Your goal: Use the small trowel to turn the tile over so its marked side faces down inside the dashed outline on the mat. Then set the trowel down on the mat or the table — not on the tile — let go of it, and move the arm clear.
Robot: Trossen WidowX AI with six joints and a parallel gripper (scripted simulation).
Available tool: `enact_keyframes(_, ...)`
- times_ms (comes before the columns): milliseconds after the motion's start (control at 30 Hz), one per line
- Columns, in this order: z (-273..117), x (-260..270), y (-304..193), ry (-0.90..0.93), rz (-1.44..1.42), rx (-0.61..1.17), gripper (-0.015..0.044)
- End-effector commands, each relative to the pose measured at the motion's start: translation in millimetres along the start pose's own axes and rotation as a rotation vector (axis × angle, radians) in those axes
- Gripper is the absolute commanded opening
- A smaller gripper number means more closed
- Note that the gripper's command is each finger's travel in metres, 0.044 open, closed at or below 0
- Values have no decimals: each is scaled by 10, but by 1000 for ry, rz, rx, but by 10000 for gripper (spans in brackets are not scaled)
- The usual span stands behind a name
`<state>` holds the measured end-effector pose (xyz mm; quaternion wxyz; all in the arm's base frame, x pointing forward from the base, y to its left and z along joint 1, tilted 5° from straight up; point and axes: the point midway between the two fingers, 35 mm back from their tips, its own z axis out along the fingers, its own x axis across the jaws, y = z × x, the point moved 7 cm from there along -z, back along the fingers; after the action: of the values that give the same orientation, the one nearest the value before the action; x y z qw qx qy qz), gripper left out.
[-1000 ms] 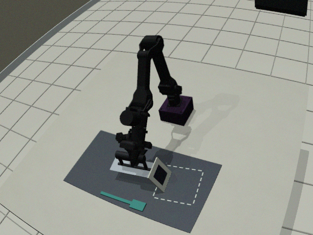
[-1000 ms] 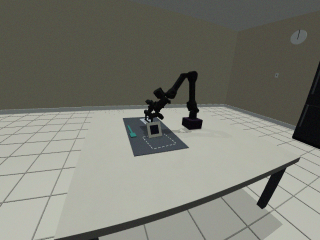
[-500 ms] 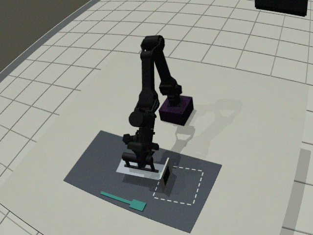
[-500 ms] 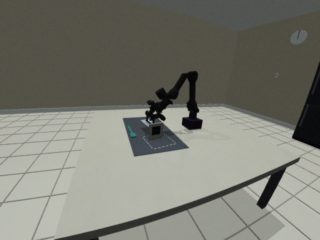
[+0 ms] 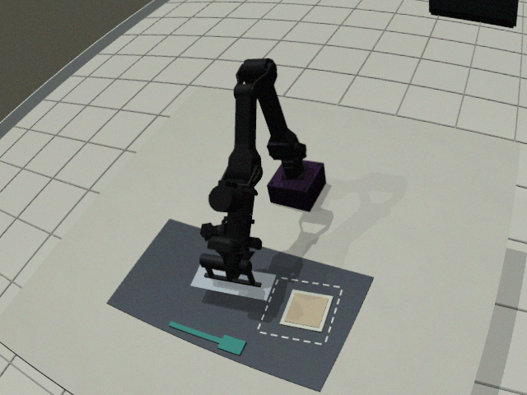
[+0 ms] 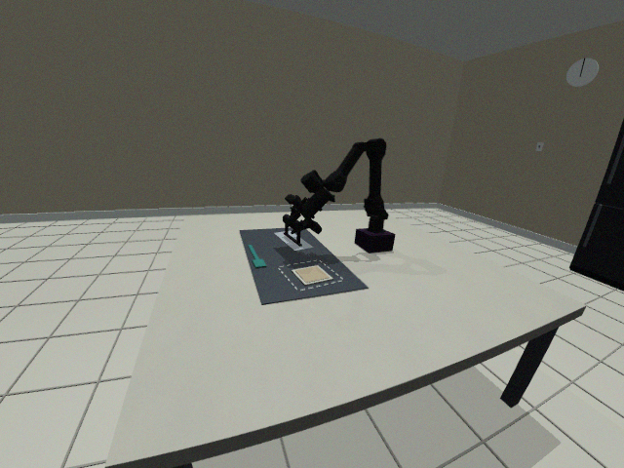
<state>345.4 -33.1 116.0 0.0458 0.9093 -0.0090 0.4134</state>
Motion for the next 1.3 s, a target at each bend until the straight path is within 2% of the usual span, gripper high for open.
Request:
enact_keyframes(0, -94, 171, 211, 32, -4, -2, 0)
enact_keyframes(167, -168, 229, 385, 34, -5, -3, 0)
enact_keyframes(1267, -168, 229, 385, 34, -5, -3, 0)
